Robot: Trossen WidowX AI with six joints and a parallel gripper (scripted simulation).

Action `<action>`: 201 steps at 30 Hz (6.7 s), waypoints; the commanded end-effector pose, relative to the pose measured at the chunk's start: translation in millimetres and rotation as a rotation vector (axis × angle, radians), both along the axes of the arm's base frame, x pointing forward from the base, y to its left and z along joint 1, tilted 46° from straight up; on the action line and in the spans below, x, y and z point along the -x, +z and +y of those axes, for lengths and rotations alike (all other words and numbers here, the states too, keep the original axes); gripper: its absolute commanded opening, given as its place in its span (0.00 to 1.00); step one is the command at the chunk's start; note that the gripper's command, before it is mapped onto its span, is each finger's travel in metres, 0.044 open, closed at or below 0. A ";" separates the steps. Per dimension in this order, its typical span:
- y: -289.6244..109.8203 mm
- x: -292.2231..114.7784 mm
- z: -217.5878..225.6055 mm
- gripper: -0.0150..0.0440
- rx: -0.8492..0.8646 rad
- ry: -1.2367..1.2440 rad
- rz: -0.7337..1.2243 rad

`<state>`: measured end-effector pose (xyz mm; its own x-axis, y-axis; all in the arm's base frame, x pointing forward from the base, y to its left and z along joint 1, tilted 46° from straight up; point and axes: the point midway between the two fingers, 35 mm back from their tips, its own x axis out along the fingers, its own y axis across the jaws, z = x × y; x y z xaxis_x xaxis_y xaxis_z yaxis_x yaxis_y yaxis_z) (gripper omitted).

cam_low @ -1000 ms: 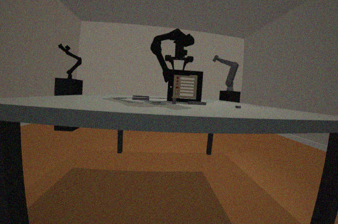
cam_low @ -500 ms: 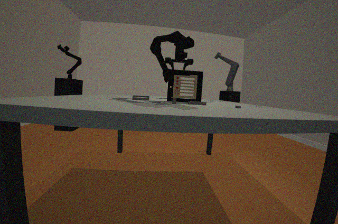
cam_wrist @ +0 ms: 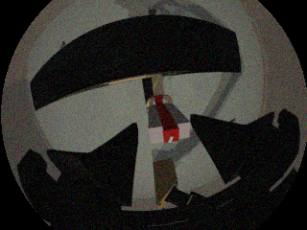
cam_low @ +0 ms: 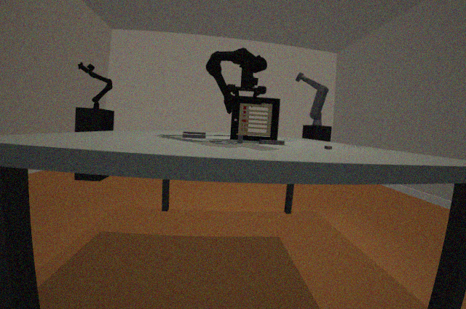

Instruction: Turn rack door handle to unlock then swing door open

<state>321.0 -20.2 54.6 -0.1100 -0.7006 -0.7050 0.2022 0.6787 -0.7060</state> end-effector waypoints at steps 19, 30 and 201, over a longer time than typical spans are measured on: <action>-16.8 4.7 -19.2 0.58 0.009 0.002 -0.002; -16.8 4.7 -19.2 0.35 0.009 0.002 -0.002; -16.9 4.7 -19.2 0.48 -0.183 1.227 1.227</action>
<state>316.3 -39.4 37.6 -0.1069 -0.7060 -0.7001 -0.9937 0.0992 0.0517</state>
